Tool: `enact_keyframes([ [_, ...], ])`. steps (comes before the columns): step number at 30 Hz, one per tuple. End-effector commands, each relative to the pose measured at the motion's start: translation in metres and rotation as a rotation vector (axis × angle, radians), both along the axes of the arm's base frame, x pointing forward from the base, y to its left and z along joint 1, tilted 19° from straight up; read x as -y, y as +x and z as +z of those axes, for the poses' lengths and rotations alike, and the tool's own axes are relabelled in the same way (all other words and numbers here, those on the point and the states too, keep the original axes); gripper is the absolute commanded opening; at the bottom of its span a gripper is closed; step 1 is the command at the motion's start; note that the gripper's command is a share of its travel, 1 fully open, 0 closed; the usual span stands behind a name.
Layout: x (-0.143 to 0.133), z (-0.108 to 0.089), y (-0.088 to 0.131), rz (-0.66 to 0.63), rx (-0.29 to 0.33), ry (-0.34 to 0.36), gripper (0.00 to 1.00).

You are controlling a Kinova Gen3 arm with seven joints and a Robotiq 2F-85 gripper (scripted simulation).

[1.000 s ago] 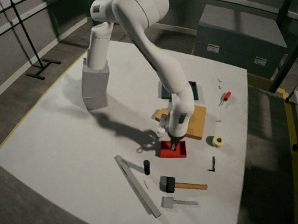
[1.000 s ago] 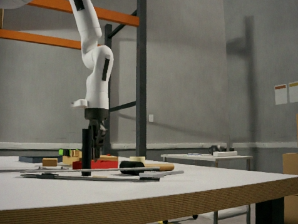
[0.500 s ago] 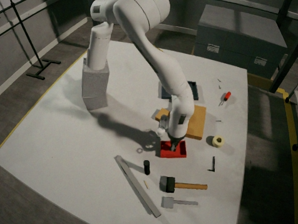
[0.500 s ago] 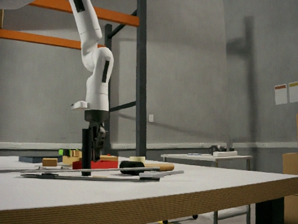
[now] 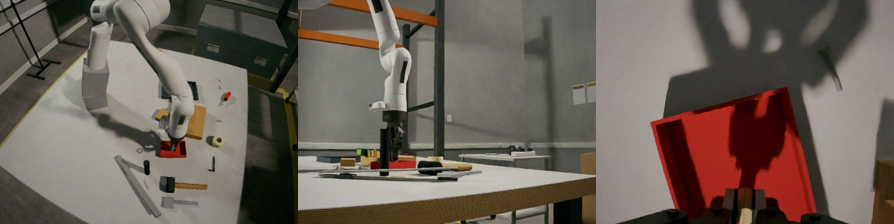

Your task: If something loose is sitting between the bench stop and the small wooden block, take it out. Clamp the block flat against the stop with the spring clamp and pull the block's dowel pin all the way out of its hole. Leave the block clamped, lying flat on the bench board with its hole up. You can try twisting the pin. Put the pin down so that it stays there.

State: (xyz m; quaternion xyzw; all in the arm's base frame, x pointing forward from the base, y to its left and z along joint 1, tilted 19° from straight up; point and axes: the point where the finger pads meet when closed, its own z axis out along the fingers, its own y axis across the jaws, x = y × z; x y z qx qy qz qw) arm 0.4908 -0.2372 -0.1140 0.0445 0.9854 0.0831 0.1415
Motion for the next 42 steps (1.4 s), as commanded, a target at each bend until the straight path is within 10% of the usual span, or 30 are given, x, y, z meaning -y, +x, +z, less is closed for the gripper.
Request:
enact_keyframes([
  [1, 0.0007, 0.0008, 0.0004, -0.001, 0.001, -0.001, 0.1],
  [35, 0.0007, 0.0008, 0.0004, -0.001, 0.001, -0.001, 0.1],
  [36, 0.0007, 0.0008, 0.0004, -0.001, 0.001, -0.001, 0.34],
  [42, 0.0007, 0.0008, 0.0004, -0.001, 0.001, -0.001, 0.34],
])
